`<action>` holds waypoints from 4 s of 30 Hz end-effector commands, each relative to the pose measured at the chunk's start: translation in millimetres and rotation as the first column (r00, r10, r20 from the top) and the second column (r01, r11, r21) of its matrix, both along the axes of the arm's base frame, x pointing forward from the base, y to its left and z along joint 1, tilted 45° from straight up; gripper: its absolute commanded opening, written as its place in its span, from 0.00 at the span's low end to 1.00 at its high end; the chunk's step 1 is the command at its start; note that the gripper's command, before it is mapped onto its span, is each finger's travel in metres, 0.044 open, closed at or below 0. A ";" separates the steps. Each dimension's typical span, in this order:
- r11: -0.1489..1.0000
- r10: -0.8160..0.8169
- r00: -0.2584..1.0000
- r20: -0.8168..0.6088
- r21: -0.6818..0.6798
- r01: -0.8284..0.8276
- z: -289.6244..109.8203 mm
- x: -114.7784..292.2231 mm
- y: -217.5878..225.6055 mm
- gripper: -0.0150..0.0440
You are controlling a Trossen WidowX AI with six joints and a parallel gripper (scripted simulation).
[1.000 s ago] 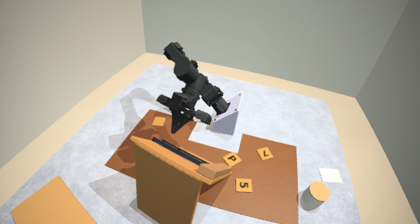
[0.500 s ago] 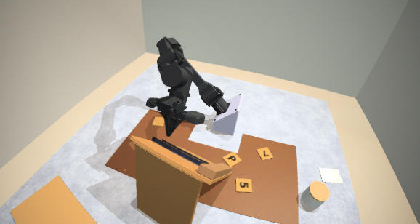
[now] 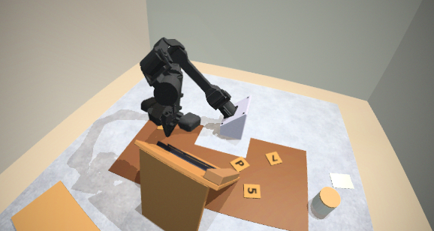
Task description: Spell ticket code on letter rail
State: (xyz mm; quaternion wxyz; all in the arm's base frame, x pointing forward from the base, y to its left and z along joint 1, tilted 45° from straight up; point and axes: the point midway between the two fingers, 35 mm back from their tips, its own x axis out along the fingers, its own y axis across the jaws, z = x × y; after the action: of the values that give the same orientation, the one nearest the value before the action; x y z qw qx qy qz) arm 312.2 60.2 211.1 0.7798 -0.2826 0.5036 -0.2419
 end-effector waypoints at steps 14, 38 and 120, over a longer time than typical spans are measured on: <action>0.999 -0.036 0.999 -0.022 0.002 0.036 -0.2 3.6 -3.3 0.25; 0.999 -0.036 0.999 -0.021 0.002 0.036 -2.7 13.6 -9.5 0.25; 0.999 -0.036 0.999 -0.020 0.002 0.036 -17.2 25.9 -3.0 0.25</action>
State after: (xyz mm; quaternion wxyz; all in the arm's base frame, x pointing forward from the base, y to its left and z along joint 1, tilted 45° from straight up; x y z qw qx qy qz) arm 337.5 54.8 195.2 0.7691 -0.2767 0.5174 -0.2534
